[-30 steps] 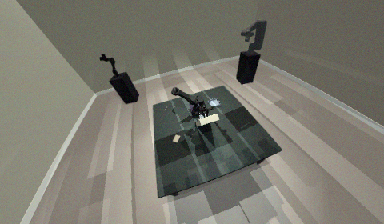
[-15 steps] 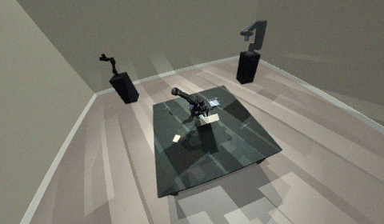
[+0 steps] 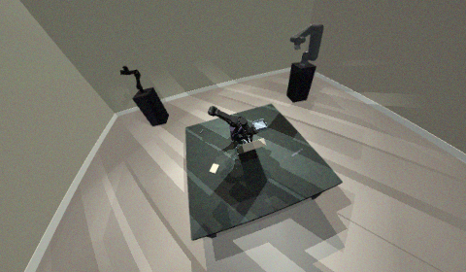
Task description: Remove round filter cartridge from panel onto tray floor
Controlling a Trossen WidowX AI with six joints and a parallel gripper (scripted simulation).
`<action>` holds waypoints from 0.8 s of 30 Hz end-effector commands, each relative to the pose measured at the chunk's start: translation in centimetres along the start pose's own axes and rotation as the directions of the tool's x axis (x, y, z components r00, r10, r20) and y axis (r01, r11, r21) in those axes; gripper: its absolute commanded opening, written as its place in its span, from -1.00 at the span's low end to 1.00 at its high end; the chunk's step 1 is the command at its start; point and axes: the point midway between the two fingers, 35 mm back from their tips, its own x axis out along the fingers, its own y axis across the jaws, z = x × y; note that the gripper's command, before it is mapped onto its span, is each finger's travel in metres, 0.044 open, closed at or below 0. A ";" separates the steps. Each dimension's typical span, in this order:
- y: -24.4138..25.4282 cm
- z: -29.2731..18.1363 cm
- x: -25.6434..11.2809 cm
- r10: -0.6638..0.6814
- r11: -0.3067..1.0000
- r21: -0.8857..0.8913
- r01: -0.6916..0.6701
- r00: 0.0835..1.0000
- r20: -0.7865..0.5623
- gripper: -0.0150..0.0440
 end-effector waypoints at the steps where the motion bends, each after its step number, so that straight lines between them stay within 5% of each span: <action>1: 0.0 -0.2 0.5 0.003 0.992 -0.130 -0.005 1.000 -0.008 -0.49; 24: 0.0 -0.2 0.6 0.003 0.630 -0.777 -0.009 1.000 -0.008 -0.49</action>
